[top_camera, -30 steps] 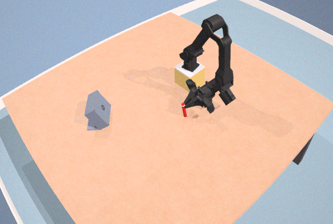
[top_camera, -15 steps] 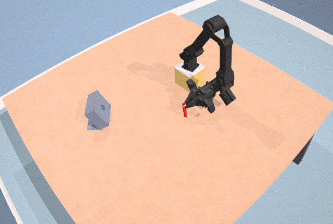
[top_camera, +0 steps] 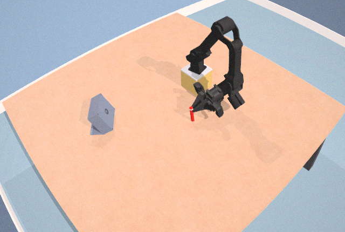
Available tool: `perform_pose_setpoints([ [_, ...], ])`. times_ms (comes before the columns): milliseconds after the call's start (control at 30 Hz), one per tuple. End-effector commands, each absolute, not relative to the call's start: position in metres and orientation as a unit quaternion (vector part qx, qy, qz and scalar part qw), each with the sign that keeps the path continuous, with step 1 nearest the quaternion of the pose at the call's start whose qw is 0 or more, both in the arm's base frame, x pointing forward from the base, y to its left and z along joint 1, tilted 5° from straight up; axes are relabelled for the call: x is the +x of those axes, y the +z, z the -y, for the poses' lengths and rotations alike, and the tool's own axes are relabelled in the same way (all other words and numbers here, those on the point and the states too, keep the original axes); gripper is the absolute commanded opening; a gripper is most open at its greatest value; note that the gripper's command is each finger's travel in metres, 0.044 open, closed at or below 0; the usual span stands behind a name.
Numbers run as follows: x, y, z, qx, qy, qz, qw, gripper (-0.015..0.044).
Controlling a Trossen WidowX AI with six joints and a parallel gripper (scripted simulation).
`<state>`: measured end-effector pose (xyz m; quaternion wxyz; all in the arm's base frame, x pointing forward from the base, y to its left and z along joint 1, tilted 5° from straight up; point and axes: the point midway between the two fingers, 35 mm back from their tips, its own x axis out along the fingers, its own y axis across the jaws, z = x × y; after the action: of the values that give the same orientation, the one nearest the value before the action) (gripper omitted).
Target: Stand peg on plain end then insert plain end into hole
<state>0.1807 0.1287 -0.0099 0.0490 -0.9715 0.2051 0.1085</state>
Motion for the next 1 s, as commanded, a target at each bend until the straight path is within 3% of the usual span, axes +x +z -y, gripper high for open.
perform_pose_setpoints([
  [0,0.1798,-0.0114,-0.1290,-0.971,0.109,-0.205,0.049,0.0049],
  [967,0.1765,-0.0126,-0.1319,-0.975,0.100,-0.196,0.041,0.0049],
])
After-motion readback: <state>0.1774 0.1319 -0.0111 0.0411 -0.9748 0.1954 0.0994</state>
